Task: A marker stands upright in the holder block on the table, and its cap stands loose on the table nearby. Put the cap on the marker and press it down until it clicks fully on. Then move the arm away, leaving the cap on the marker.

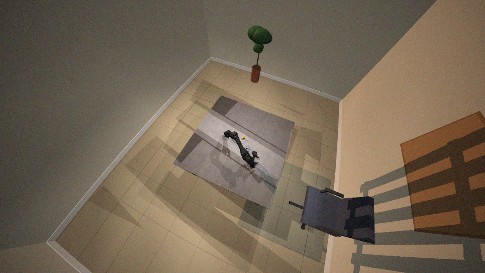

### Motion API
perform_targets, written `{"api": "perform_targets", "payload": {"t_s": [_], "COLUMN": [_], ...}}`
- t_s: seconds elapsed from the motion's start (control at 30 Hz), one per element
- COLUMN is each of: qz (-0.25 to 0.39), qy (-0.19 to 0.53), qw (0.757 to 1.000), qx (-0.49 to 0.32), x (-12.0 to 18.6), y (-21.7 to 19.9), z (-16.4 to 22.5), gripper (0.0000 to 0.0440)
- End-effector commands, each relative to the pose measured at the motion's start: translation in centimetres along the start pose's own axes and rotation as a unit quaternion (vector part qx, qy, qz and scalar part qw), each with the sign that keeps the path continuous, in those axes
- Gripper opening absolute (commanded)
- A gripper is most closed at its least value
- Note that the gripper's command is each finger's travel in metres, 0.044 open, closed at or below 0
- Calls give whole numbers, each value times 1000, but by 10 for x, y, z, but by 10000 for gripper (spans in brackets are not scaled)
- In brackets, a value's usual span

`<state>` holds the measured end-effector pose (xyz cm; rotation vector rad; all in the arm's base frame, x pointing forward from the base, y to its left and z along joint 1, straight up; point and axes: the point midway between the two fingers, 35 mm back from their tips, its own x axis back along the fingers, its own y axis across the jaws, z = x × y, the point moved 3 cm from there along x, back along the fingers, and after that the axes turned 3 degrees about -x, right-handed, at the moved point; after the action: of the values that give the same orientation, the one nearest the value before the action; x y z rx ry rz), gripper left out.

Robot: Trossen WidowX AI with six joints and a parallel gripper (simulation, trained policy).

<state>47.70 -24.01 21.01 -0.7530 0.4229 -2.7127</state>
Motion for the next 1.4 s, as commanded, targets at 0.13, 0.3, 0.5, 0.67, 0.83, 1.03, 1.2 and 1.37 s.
{"api": "perform_targets", "payload": {"t_s": [0.13,0.3,0.5,0.67,0.83,1.03,1.2,1.37], "qz": [-17,-28,-39,-48,-55,-63,-70,-75], "qy": [-21,-40,-63,-84,-104,-130,-152,-174], "qw": [1000,999,997,995,993,989,985,981], "qx": [15,19,23,26,29,32,35,37], "x": [2,1,1,1,2,3,5,6], "y": [-27,-45,-65,-81,-96,-113,-127,-139], "z": [11,12,11,9,5,-1,-7,-14], "gripper": [259,264,270,275,280,286,291,295]}}
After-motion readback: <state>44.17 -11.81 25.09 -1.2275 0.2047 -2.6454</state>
